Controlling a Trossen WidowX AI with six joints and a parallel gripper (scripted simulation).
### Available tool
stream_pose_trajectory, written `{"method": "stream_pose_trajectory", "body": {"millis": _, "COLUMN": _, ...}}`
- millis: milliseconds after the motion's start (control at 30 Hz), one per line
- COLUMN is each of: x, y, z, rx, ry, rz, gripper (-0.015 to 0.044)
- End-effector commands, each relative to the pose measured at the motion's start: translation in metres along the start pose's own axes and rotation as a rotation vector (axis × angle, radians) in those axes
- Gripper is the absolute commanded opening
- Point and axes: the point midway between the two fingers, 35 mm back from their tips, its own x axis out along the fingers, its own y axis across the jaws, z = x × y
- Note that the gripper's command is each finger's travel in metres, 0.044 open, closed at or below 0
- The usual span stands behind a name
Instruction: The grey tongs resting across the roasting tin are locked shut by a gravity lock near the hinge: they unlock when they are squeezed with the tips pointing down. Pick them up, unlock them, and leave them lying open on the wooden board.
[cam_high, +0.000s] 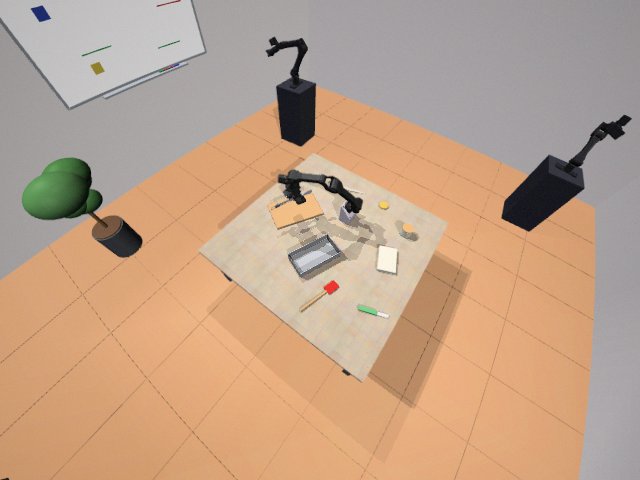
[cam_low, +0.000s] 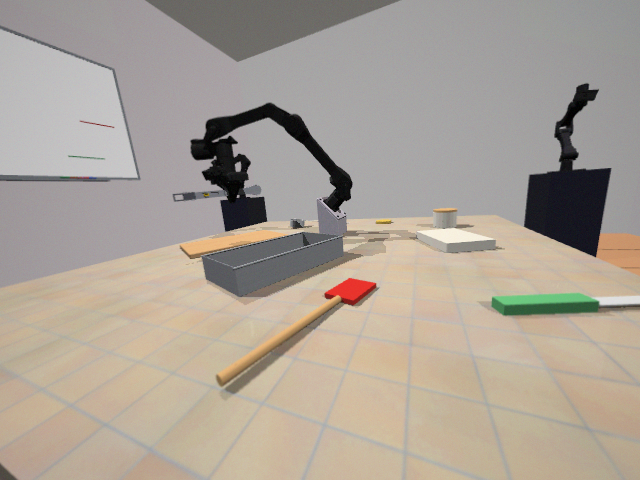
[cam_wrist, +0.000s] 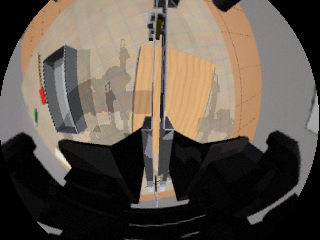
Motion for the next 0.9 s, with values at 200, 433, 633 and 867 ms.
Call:
{"method": "stream_pose_trajectory", "body": {"millis": 200, "x": 0.001, "y": -0.026, "z": -0.015, "rx": 0.119, "ry": 0.0, "rz": 0.0, "gripper": -0.015}}
{"method": "stream_pose_trajectory", "body": {"millis": 433, "x": 0.003, "y": -0.03, "z": -0.014, "rx": 0.125, "ry": -0.038, "rz": -0.003, "gripper": -0.015}}
{"method": "stream_pose_trajectory", "body": {"millis": 633, "x": 0.008, "y": -0.037, "z": -0.012, "rx": 0.138, "ry": -0.129, "rz": -0.011, "gripper": -0.015}}
{"method": "stream_pose_trajectory", "body": {"millis": 867, "x": 0.013, "y": -0.044, "z": -0.011, "rx": 0.149, "ry": -0.236, "rz": -0.019, "gripper": -0.015}}
